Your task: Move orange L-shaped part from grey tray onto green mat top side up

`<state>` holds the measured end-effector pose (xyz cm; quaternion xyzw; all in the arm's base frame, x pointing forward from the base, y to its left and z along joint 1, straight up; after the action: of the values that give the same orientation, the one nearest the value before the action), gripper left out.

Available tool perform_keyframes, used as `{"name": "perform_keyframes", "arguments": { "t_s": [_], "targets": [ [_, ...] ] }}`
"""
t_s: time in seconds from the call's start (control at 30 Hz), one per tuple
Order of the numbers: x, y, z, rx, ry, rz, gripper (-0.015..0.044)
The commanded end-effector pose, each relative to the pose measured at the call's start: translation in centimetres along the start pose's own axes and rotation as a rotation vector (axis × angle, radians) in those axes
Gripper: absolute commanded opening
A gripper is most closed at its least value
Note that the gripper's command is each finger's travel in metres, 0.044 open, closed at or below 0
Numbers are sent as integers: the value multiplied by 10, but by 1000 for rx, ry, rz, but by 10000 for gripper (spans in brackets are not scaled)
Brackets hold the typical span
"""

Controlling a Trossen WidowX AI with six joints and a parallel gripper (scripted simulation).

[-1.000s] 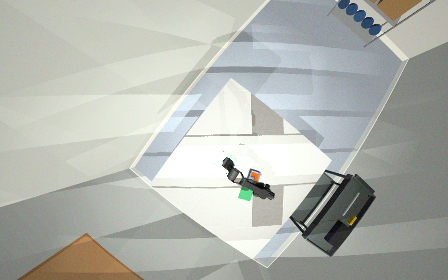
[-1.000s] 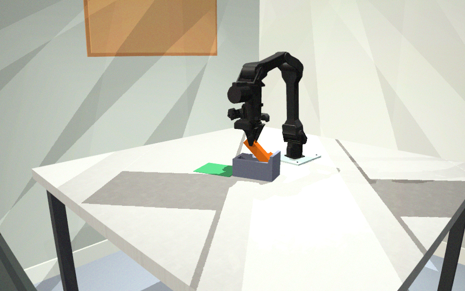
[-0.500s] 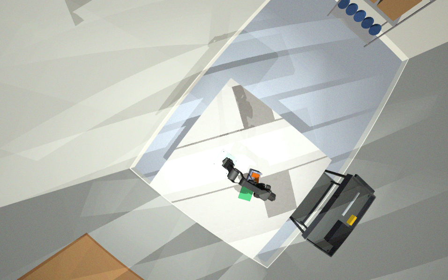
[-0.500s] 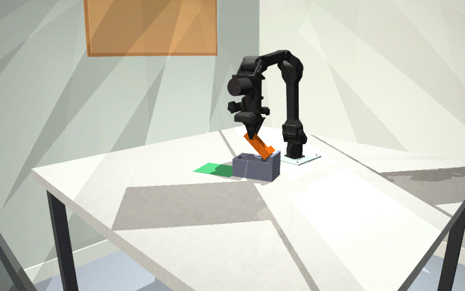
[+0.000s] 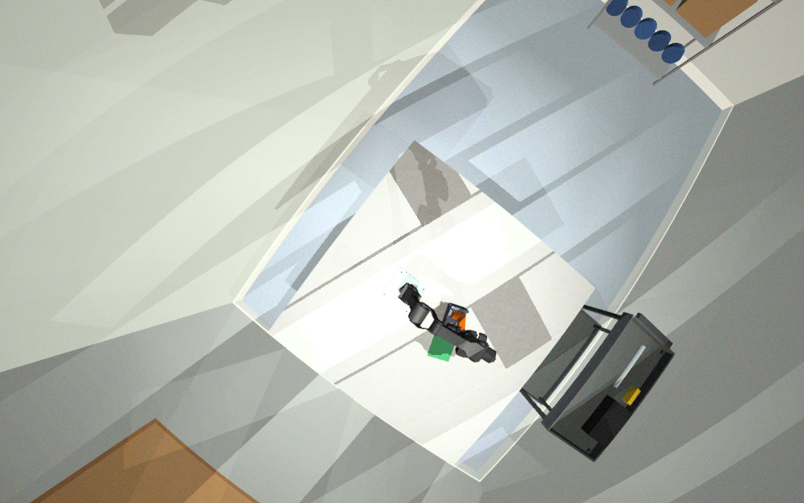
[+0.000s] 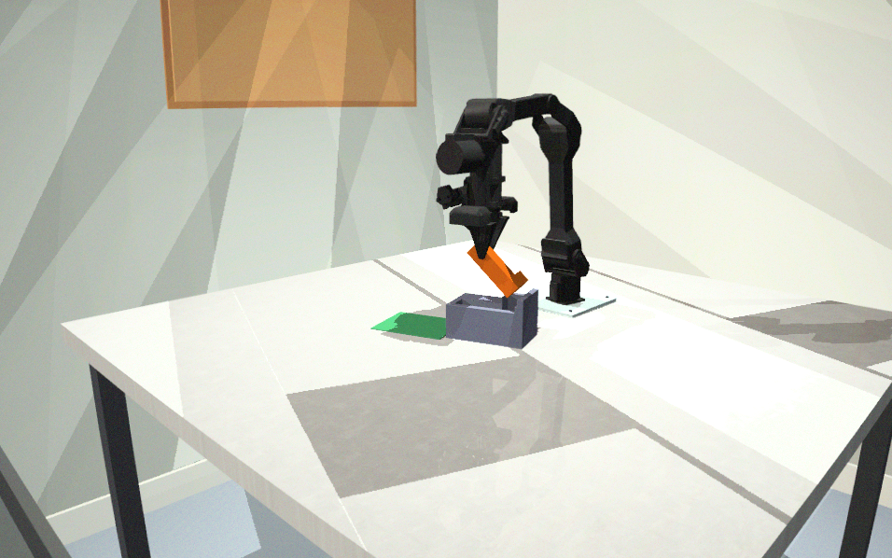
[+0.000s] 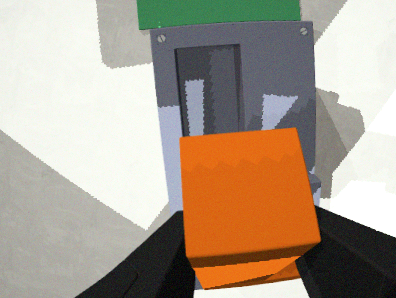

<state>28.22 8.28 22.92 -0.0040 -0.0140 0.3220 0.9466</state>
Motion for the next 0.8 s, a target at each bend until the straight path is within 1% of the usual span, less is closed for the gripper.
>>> {"name": "perform_keyframes", "arguments": {
  "t_s": [0.0,0.77],
  "targets": [
    [0,-2,3,2,-7,-3,0],
    [-19,-95,0,-6,-5,-3,0]
  ]
}}
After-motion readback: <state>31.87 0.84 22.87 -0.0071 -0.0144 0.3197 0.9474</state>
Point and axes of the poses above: the point midway between the two fingers, 35 mm back from their tips, its own z axis back along the fingers, its own x axis across the jaws, y = z × x, the point moved 4 cm from there along z, back along the fingers, and after that the axes turned 6 degrees about z, right-handed, at the moved point
